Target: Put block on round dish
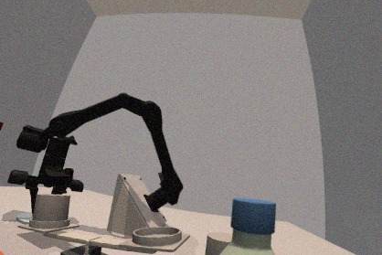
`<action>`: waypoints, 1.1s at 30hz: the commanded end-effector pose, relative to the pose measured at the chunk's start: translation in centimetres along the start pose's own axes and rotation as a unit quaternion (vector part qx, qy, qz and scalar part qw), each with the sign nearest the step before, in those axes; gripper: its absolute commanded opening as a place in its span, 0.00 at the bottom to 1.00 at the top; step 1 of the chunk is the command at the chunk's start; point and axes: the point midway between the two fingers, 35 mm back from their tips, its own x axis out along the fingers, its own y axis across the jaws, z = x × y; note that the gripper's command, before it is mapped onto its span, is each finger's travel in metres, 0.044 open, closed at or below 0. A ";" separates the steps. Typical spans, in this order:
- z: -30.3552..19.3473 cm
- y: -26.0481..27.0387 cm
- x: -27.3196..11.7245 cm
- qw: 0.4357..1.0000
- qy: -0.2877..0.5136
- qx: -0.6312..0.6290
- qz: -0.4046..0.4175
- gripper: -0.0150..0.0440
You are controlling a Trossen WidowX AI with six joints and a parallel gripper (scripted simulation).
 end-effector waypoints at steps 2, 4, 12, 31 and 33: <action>0.0 0.0 0.0 1.000 0.000 0.000 0.000 0.34; 0.0 0.0 0.0 1.000 0.000 0.000 0.000 0.43; 0.0 0.0 0.0 1.000 0.000 0.000 0.000 0.79; -0.1 0.3 -10.1 1.000 -0.003 0.005 -0.007 1.00; -0.1 0.3 -10.4 1.000 -0.003 0.005 -0.007 1.00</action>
